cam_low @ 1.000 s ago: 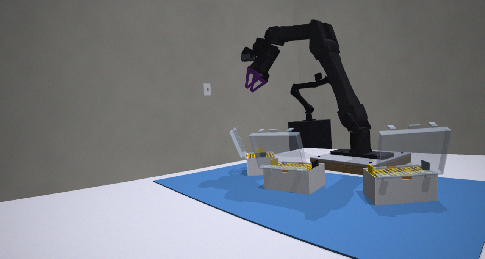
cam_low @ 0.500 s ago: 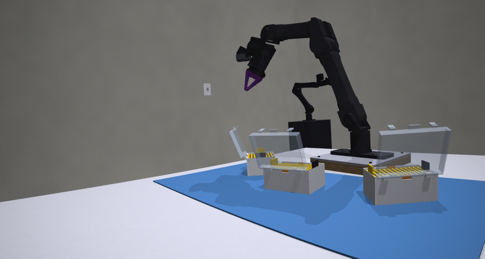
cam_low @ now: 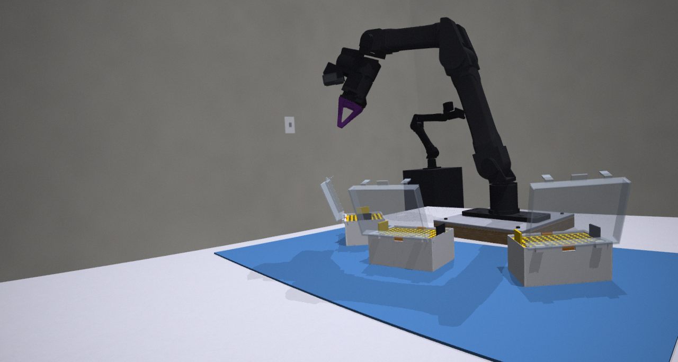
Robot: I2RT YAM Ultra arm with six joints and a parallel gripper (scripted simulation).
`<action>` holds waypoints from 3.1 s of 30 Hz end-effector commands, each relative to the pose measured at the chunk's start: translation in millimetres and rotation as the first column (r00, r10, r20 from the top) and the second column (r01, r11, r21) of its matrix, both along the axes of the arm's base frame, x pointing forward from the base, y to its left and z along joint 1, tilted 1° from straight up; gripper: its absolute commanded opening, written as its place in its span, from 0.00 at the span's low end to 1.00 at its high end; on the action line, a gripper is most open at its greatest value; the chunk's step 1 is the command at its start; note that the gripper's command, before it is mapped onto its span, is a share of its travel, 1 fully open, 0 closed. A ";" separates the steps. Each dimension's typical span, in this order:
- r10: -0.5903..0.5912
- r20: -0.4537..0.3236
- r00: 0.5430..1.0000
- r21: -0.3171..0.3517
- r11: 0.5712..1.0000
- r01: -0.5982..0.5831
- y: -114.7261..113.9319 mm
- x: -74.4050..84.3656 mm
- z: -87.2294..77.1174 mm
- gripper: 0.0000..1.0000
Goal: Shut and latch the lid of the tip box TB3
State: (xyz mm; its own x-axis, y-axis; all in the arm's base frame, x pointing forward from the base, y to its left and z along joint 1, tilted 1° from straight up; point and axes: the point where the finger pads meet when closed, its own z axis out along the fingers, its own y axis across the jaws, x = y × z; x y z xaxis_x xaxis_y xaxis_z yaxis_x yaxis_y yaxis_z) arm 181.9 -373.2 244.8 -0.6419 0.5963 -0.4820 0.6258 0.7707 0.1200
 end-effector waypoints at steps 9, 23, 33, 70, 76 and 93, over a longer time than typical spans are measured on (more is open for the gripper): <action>0.070 -0.015 0.997 0.002 0.998 -0.070 32.8 27.3 6.5 0.00; 0.165 -0.056 0.985 0.039 0.986 -0.163 92.9 60.1 -3.7 0.00; 0.231 -0.087 0.969 0.061 0.972 -0.226 130.2 72.8 -10.8 0.00; 0.475 -0.218 0.852 0.113 0.880 -0.461 287.6 69.5 -52.6 0.00; 0.527 -0.252 0.811 0.118 0.849 -0.515 309.2 60.2 -61.3 0.00; 0.656 -0.336 0.676 0.140 0.745 -0.653 360.2 44.4 -85.6 0.00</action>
State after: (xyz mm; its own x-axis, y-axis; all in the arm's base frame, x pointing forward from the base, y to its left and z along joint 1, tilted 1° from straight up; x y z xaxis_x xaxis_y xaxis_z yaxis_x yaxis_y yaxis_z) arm 218.5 -12.3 156.9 -0.9891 -0.0120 -0.1470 -0.0153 0.9997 0.0215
